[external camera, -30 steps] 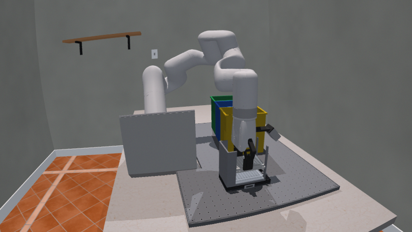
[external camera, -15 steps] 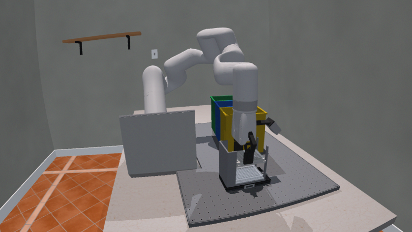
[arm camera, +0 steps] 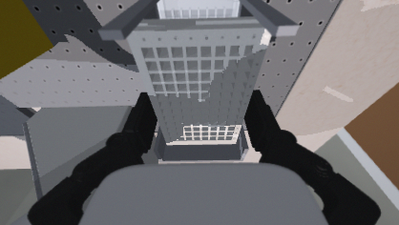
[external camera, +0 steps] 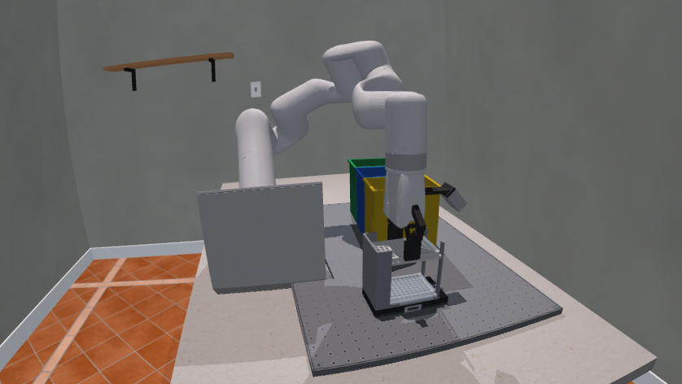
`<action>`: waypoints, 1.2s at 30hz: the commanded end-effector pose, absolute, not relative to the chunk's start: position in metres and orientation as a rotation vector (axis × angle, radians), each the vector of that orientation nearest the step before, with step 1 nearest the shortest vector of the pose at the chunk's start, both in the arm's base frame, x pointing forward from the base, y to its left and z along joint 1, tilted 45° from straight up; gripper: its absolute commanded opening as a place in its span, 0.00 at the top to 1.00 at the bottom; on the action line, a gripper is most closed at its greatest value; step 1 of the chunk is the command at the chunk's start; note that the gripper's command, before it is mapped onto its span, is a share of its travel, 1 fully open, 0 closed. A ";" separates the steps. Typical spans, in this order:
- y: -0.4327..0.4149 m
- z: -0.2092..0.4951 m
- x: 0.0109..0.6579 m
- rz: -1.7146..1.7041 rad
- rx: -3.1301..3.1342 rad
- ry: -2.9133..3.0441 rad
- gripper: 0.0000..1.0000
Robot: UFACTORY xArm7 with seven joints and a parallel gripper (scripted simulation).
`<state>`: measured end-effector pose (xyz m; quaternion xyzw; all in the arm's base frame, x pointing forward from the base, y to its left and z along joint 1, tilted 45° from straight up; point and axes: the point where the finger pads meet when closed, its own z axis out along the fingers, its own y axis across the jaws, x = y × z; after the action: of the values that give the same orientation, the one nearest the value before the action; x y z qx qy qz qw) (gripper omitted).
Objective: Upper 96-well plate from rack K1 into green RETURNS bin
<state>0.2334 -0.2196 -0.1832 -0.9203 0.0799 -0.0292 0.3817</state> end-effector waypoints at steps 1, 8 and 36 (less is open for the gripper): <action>-0.224 -0.180 0.233 -0.076 -2.351 0.205 1.00; -0.232 -0.172 0.232 -0.076 -2.351 0.205 1.00; -0.260 -0.144 0.227 -0.076 -2.351 0.205 1.00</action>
<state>0.2274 -0.2550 -0.1466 -0.9200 0.0797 -0.0288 0.3827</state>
